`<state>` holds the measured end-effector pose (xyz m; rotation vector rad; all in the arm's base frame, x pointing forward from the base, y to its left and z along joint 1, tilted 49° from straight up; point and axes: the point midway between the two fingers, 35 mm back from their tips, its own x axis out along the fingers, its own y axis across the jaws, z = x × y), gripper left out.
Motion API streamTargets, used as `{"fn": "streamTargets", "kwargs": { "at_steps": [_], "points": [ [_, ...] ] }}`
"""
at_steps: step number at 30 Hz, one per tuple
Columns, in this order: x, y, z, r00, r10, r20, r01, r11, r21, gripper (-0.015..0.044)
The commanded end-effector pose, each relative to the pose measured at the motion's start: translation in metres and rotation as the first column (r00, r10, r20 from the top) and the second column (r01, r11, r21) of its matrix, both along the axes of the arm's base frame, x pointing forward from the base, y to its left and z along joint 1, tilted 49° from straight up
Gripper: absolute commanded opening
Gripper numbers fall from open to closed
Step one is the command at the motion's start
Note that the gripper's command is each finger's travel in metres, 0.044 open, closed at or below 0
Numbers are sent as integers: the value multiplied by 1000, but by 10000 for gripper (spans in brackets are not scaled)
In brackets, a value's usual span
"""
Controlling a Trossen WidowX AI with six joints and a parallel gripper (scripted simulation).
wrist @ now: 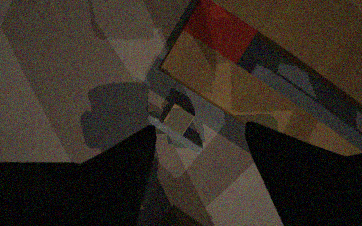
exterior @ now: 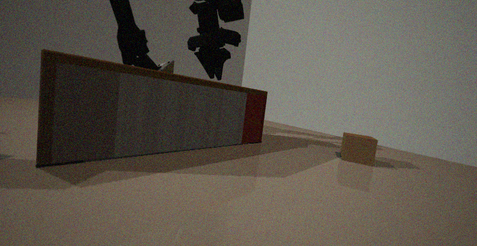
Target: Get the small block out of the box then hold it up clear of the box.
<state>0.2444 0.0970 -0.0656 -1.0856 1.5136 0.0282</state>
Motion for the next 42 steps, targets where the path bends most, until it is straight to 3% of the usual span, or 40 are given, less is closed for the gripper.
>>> {"fn": "streamTargets", "kwargs": {
  "at_steps": [1, 6, 11, 16, 22, 37, 42],
  "points": [
    [-12, 6, -5, 607, 597, -524, -719, 693, -43, 285],
    [-16, 9, -6, 288, 654, -699, -888, 456, 60, 285],
    [-20, 12, -7, -57, 582, -811, -955, 205, 214, 285],
    [-24, 15, -8, -378, 396, -837, -913, -12, 407, 285],
    [-28, 18, -9, -660, 77, -747, -746, -176, 642, 285],
    [-28, 18, -9, -679, 47, -733, -727, -185, 661, 285],
    [-24, -17, -45, -680, 48, -731, -725, -189, 662, 285]
  ]
}}
